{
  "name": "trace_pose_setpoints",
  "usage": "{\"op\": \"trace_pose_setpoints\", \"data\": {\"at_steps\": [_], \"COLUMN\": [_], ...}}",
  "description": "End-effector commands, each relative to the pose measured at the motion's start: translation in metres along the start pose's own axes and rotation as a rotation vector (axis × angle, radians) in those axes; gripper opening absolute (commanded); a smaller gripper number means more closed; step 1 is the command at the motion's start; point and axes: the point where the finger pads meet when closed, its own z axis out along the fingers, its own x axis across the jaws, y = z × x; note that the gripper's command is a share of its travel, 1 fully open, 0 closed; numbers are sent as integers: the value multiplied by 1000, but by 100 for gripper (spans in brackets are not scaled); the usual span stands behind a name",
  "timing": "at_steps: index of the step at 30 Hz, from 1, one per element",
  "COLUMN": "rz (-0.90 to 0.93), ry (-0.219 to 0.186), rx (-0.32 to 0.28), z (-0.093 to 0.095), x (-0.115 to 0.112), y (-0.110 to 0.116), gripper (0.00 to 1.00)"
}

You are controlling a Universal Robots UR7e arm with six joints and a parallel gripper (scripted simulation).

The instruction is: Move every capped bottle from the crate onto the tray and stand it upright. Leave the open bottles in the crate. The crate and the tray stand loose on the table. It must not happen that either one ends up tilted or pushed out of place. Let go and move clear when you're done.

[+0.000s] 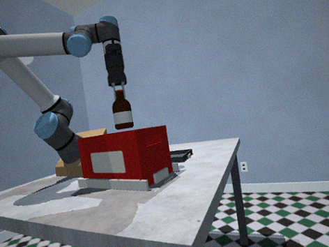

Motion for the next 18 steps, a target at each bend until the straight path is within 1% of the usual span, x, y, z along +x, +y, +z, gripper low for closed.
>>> {"op": "trace_pose_setpoints", "data": {"at_steps": [1, 4, 6, 7, 18], "rz": [1, 1, 1, 0, 1], "ry": [-1, -1, -1, -1, -1], "rx": [0, 1, 1, 0, 0], "z": [0, -1, -1, 0, 0], "x": [1, 2, 2, 1, -7], "y": [15, 24, 24, 17, 40], "gripper": [0, 0, 0, 0, 0]}}
